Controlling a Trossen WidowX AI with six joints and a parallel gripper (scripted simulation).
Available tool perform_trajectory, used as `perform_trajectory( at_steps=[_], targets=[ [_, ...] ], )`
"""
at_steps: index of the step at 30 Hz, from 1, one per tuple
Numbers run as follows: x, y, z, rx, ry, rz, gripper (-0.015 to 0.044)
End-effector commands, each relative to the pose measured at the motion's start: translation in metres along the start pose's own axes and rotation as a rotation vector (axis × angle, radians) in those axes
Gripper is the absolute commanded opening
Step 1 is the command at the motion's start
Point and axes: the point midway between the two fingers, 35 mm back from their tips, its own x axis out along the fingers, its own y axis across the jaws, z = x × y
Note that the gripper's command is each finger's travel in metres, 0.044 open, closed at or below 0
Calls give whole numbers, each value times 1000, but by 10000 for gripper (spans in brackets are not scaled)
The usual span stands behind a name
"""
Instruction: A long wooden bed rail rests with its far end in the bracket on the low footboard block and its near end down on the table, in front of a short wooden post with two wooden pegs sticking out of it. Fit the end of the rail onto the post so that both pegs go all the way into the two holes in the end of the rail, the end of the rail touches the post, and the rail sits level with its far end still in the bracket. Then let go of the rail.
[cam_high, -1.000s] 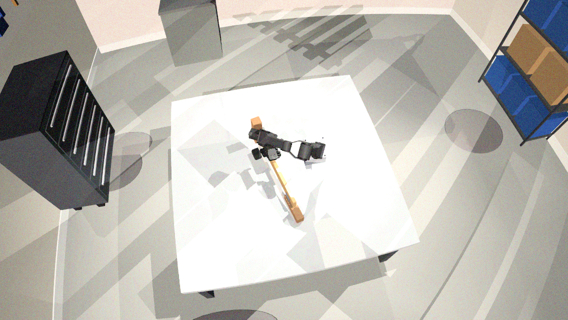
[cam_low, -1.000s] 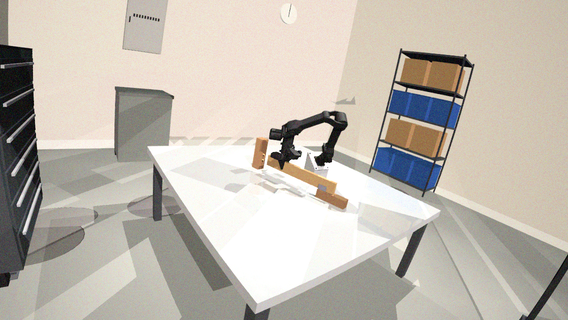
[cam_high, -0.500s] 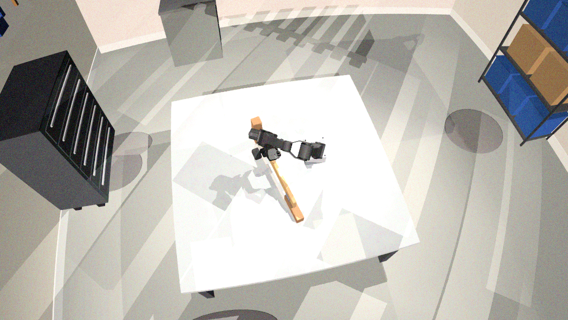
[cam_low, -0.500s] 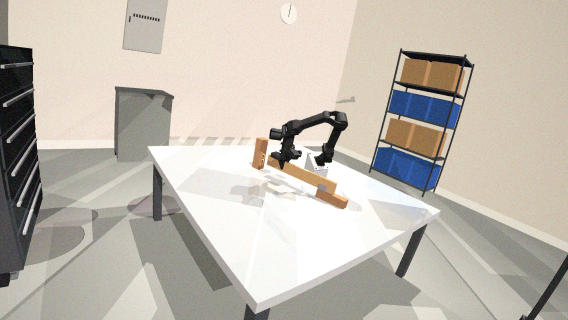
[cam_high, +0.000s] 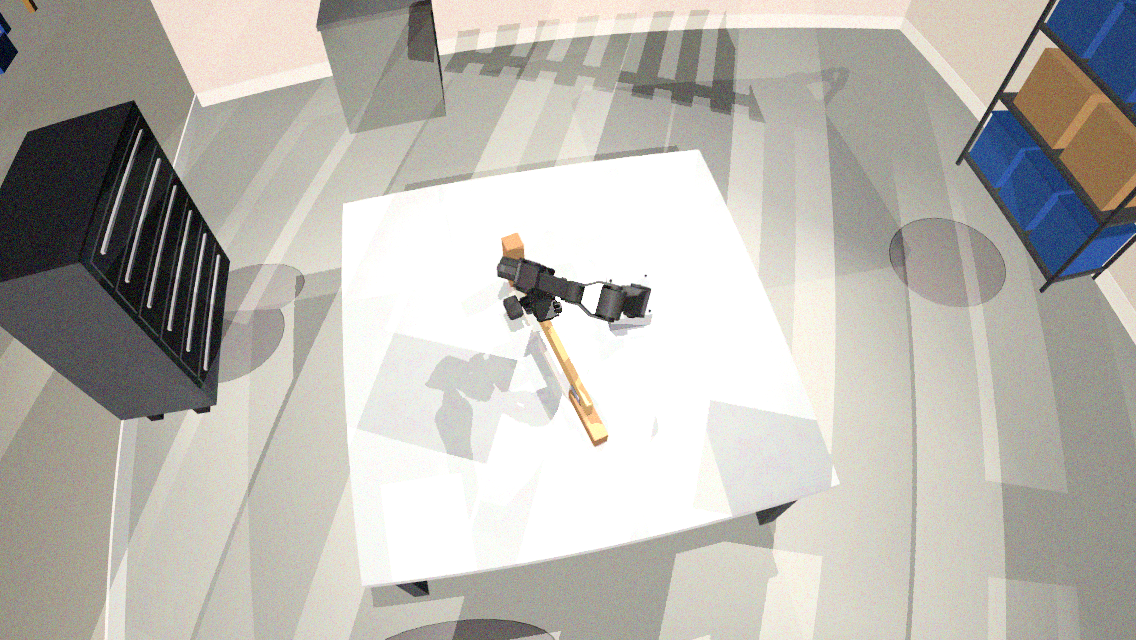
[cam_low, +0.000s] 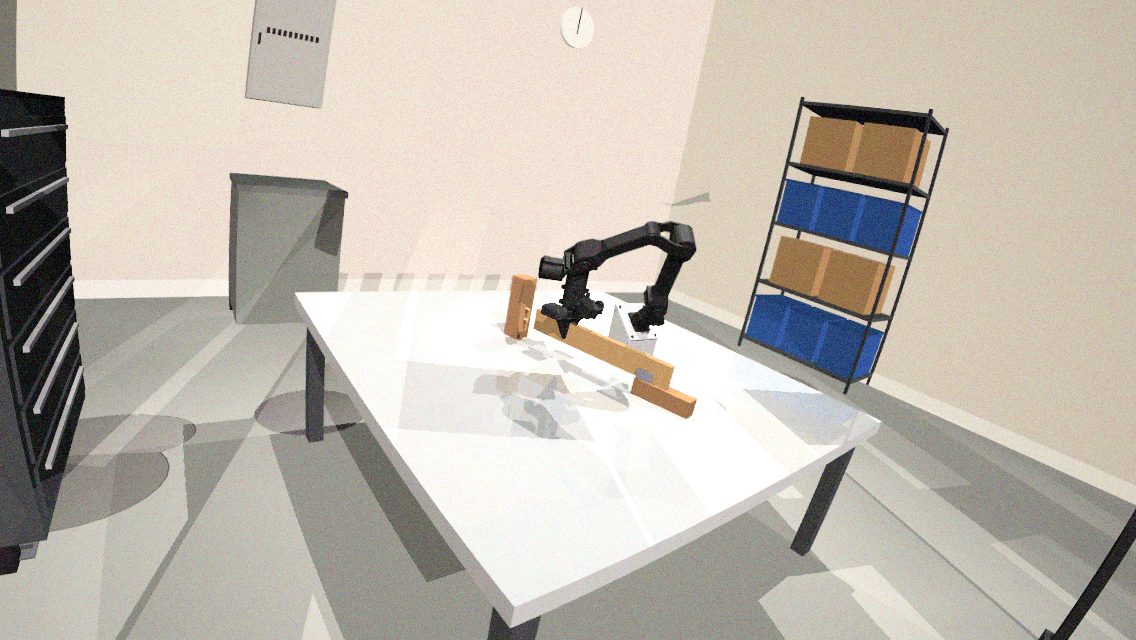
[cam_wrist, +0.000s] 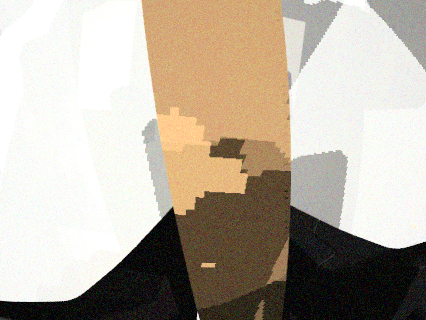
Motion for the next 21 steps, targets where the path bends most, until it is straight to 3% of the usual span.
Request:
perform_trajectory(
  at_steps=[1, 21],
  targets=[
    [-2, -2, 0, -1, 3, -9, 0],
    [0, -2, 2, -1, 3, -9, 0]
  ],
)
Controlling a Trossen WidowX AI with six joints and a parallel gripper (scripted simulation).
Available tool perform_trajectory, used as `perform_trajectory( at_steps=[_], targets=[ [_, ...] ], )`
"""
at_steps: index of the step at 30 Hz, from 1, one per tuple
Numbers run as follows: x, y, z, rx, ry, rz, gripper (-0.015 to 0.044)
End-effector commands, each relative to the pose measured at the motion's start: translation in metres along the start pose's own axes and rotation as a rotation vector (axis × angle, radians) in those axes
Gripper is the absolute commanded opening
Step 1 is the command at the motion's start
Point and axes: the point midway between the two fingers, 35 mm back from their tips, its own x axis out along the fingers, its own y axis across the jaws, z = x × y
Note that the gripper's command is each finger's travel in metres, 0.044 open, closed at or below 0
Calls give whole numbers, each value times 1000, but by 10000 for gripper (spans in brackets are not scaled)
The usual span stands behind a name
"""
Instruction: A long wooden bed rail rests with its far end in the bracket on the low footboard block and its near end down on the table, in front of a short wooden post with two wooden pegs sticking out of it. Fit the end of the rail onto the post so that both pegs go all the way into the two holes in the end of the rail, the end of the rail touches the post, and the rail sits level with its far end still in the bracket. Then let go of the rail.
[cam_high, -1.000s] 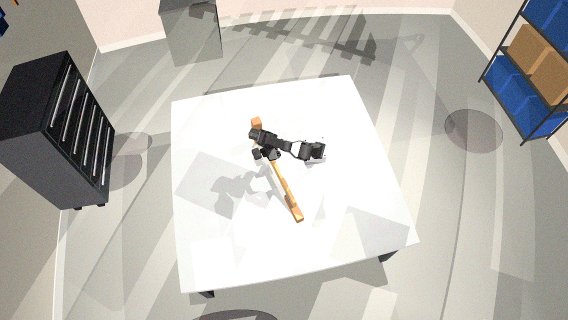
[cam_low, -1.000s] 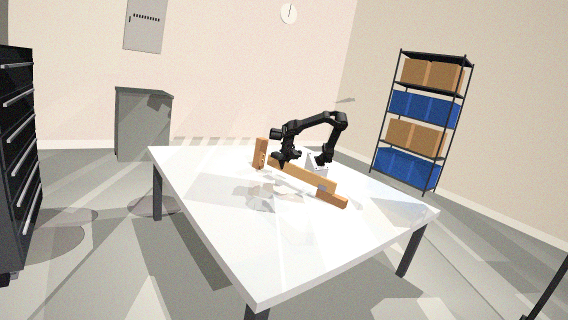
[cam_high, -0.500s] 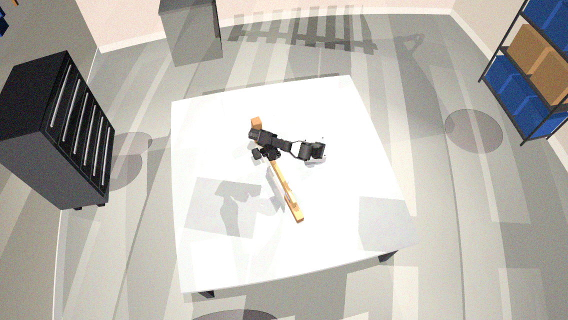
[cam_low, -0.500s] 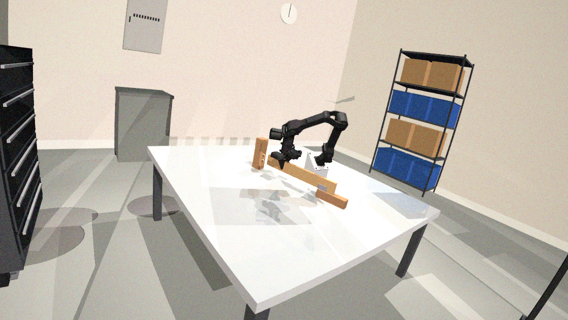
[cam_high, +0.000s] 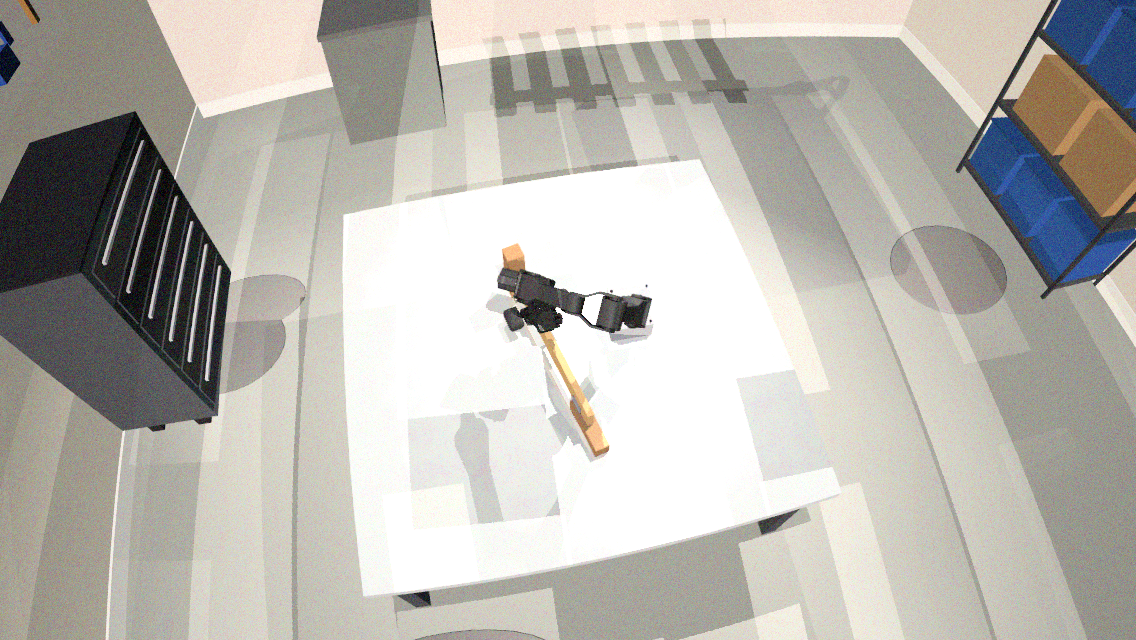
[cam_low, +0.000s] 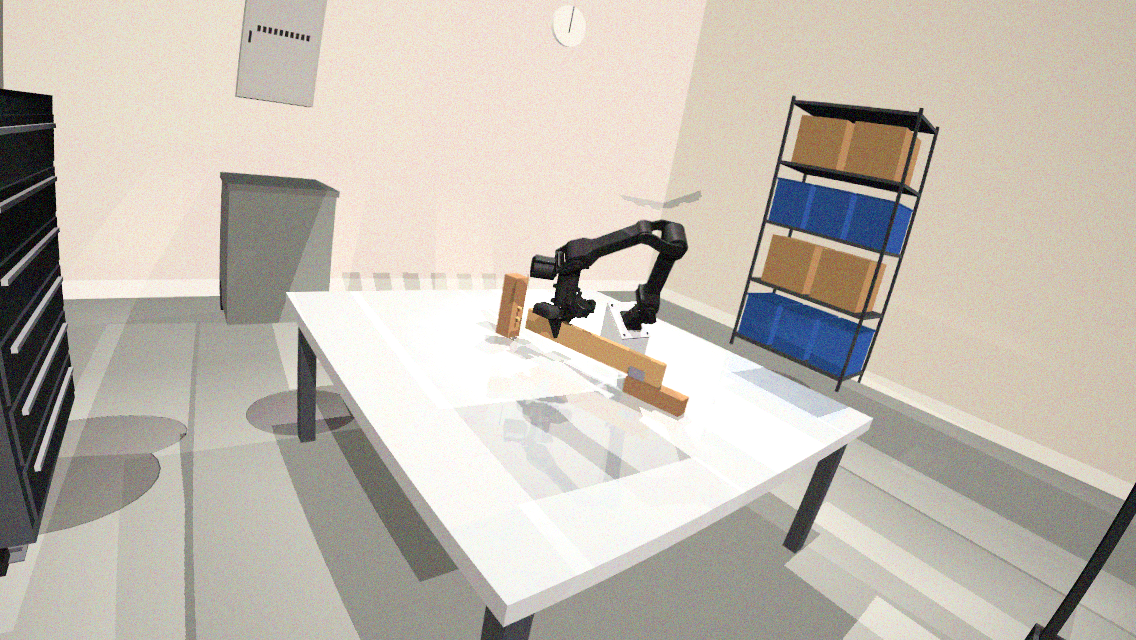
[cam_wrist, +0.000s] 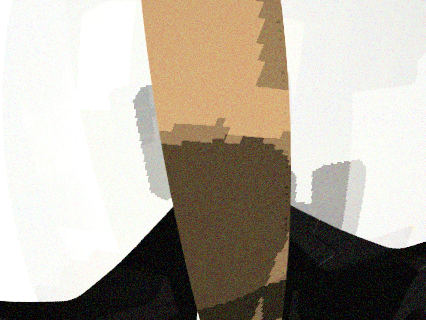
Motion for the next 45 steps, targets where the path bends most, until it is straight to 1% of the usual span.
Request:
perform_trajectory(
  at_steps=[1, 45],
  targets=[
    [-1, -1, 2, 1, 4, -6, 0],
    [-5, -1, -2, 1, 5, -6, 0]
  ],
)
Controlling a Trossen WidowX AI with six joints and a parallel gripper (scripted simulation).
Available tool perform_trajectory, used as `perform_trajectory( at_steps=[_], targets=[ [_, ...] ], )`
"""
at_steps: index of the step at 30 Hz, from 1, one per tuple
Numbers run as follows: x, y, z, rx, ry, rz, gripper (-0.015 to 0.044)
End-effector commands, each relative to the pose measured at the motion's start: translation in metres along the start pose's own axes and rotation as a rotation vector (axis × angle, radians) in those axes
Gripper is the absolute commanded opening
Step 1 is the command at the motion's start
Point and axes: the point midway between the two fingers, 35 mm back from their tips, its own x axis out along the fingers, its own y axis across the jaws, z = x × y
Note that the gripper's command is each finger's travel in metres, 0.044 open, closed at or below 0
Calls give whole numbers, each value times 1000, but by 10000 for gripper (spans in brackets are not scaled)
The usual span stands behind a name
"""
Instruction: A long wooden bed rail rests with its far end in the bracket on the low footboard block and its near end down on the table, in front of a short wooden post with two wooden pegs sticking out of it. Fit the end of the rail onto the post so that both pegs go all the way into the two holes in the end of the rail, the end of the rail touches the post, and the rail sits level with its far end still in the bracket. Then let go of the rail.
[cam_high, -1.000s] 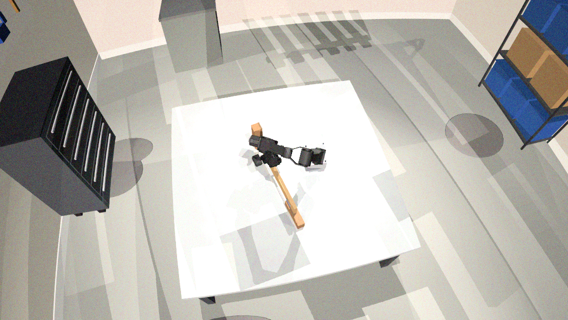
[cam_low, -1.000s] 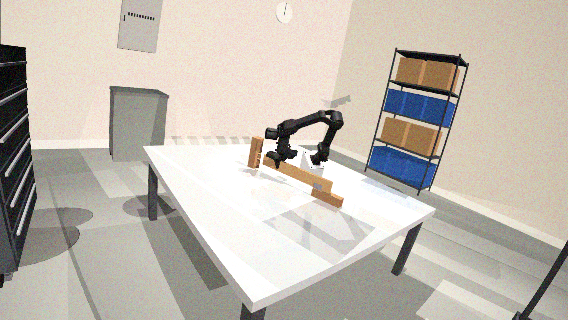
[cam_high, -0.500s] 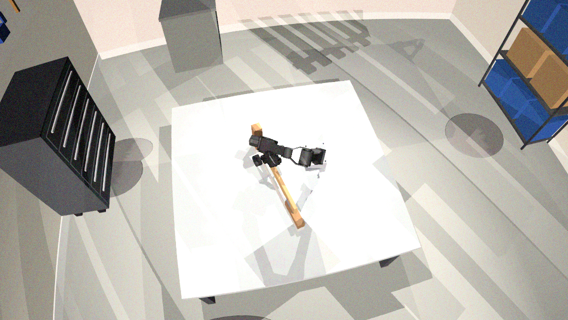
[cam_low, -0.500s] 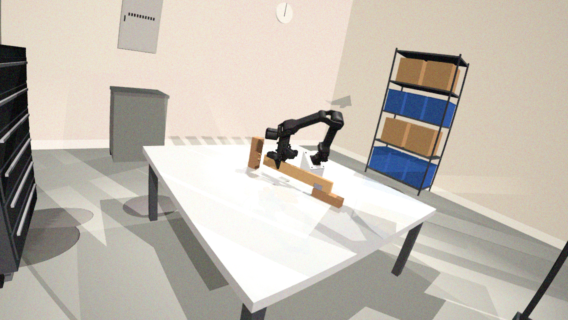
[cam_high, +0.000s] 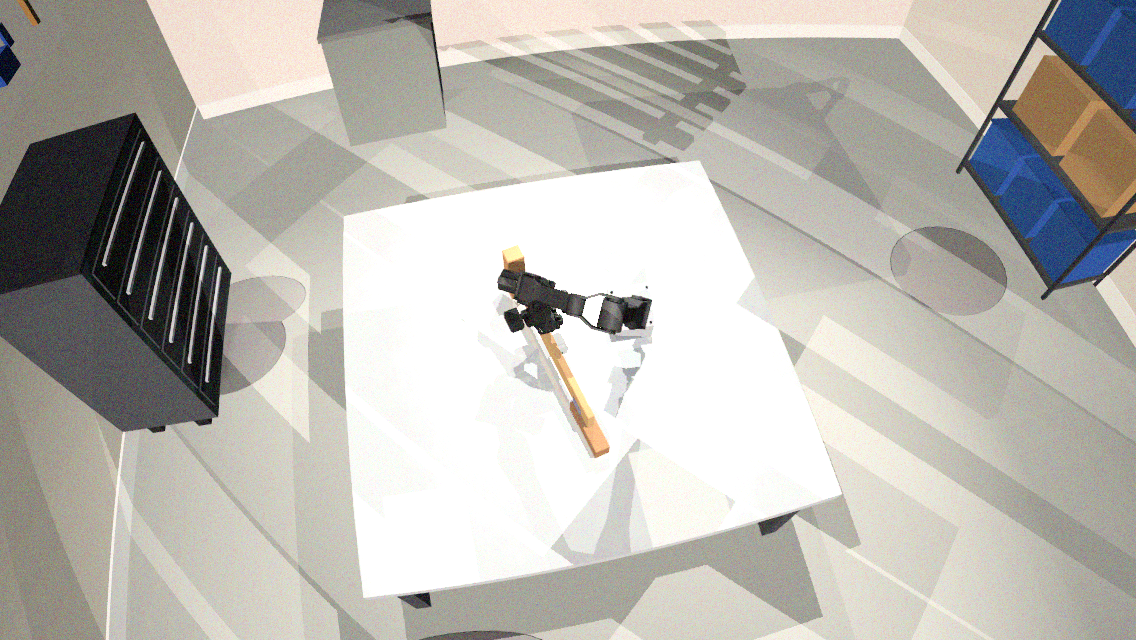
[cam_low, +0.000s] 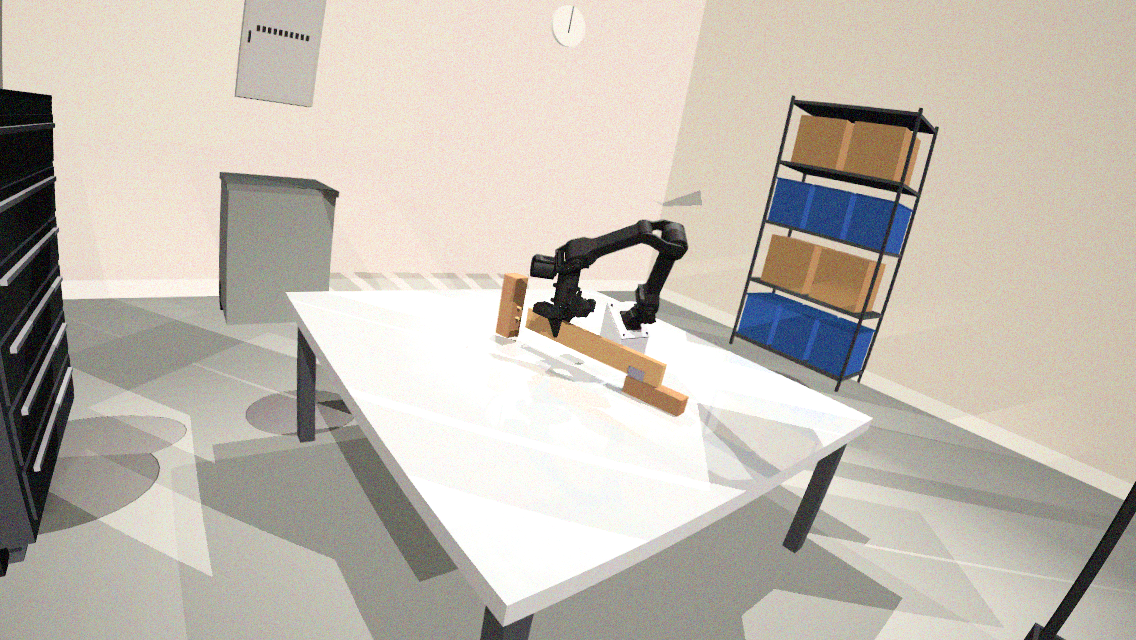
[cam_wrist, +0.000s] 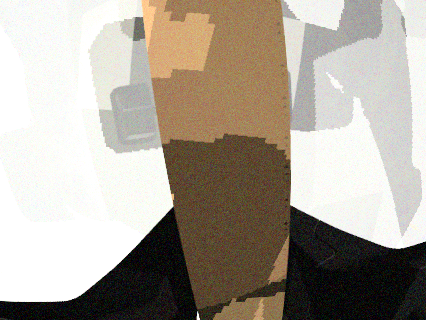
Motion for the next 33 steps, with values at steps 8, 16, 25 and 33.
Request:
perform_trajectory(
  at_steps=[8, 16, 25, 33],
  targets=[
    [-3, -1, -6, 0, 2, -9, 0],
    [-2, -1, -8, 0, 2, -9, 0],
    [0, 0, -10, 0, 2, -9, 0],
    [-1, 0, -12, 0, 2, -9, 0]
  ],
)
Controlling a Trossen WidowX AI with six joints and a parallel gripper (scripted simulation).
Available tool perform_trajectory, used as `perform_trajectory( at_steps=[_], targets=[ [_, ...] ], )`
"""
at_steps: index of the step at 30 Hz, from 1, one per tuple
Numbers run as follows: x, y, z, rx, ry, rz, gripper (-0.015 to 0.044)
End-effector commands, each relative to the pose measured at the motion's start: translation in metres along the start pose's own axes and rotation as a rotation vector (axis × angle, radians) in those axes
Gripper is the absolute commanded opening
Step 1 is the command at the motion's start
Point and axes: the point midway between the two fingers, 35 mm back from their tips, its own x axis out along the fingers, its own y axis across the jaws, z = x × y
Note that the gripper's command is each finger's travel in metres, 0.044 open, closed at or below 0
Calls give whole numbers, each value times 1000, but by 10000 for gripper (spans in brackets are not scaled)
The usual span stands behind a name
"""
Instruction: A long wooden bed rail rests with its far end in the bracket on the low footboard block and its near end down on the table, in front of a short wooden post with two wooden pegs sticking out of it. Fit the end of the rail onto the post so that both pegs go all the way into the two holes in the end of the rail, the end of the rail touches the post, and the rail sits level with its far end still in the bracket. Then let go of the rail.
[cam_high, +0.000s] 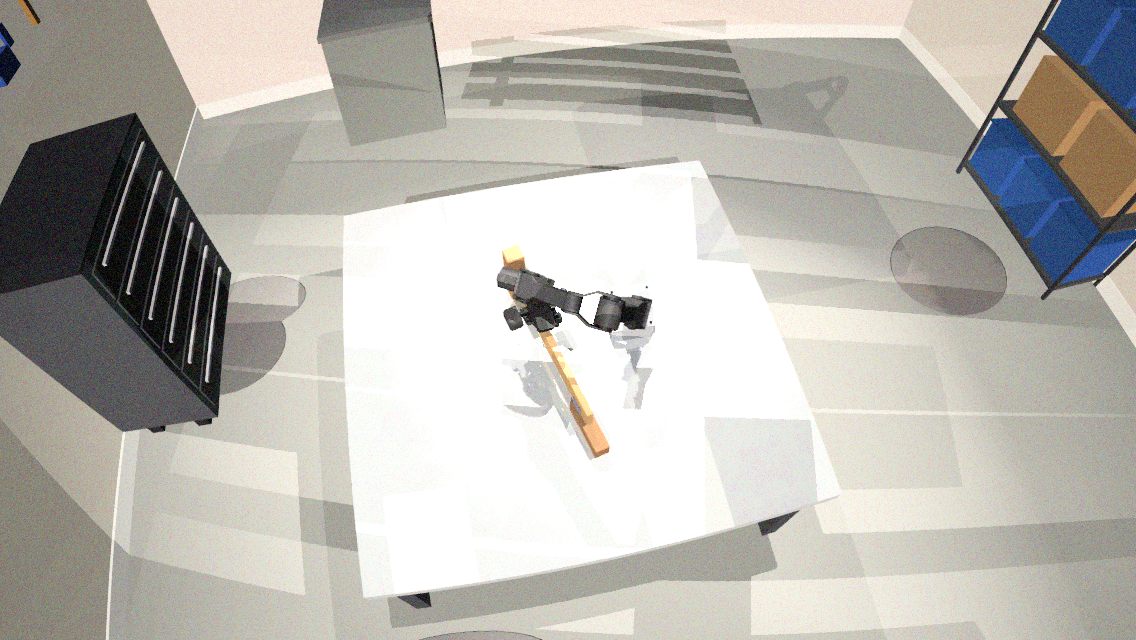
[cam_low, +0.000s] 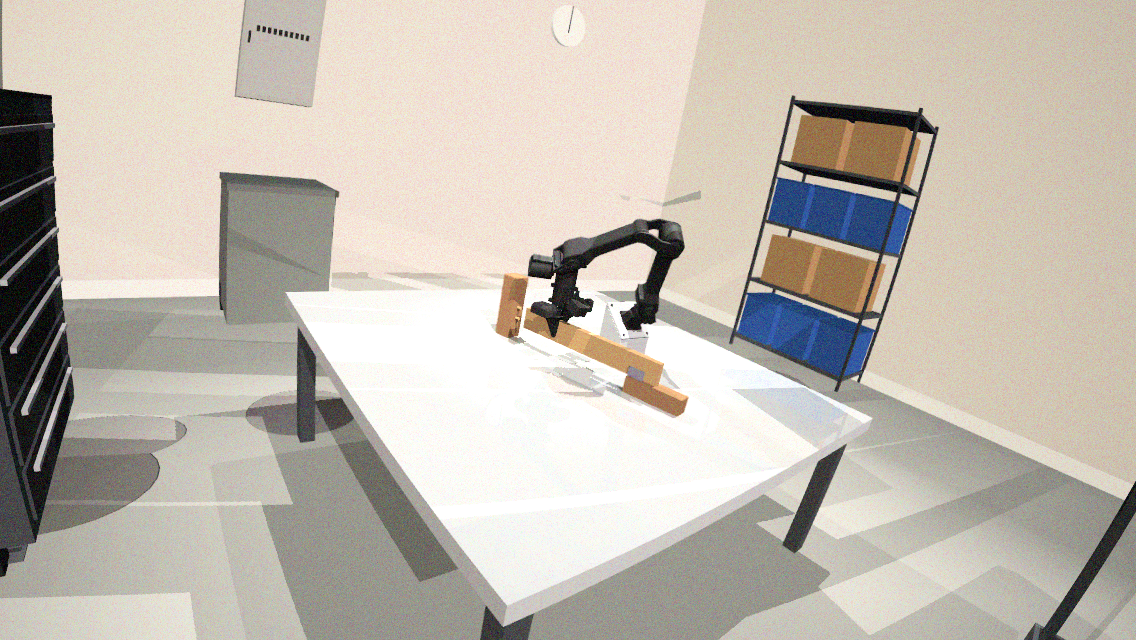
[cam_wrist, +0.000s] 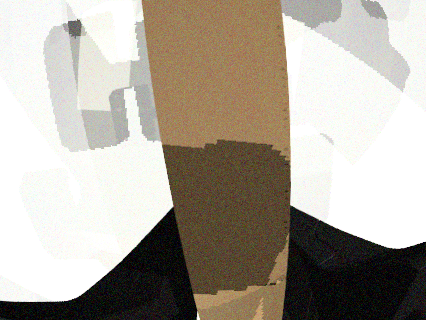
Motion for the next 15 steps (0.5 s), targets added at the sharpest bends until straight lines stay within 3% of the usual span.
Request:
perform_trajectory(
  at_steps=[1, 15],
  targets=[
    [-3, -1, -4, -2, 8, -7, 0],
    [-4, -1, -8, -2, 8, -7, 0]
  ],
)
